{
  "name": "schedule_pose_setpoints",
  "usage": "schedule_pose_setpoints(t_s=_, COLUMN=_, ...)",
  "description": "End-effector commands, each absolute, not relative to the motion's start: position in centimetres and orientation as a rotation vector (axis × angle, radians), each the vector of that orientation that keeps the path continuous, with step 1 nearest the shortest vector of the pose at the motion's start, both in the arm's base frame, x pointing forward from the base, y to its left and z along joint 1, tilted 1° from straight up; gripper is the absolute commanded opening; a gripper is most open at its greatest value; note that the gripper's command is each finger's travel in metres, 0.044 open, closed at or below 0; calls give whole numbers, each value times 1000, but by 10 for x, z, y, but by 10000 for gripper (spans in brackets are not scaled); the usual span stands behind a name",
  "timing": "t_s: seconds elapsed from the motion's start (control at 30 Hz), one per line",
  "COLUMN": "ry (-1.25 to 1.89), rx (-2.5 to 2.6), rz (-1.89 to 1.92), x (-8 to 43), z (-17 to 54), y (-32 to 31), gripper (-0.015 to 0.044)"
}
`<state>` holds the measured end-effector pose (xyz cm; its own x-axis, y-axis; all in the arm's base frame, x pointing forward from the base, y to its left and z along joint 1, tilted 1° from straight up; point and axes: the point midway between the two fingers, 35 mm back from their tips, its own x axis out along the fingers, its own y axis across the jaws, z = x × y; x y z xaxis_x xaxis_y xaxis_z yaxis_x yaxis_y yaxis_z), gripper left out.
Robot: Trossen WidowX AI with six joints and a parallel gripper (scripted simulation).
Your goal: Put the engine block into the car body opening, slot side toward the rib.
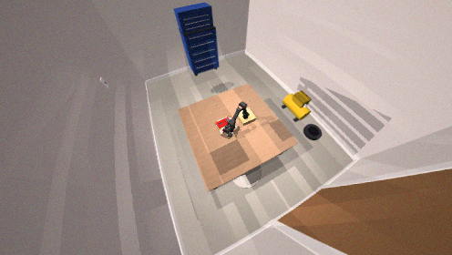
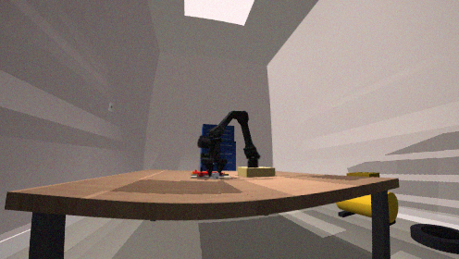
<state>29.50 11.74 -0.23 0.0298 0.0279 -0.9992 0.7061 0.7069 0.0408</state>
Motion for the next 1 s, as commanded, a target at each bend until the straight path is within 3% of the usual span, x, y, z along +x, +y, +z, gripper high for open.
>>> schedule_pose_setpoints(t_s=0.0, ry=1472, rx=629, rz=-590, x=293, z=-7, y=115, gripper=335)
schedule_pose_setpoints(t_s=0.13, ry=1472, rx=629, rz=-590, x=293, z=-7, y=115, gripper=230)
schedule_pose_setpoints(t_s=0.4, ry=1472, rx=629, rz=-590, x=293, z=-7, y=115, gripper=177)
schedule_pose_setpoints(t_s=0.63, ry=1473, rx=625, rz=-585, x=294, z=1, y=116, gripper=0)
schedule_pose_setpoints(t_s=0.97, ry=1472, rx=626, rz=-586, x=296, z=28, y=116, gripper=0)
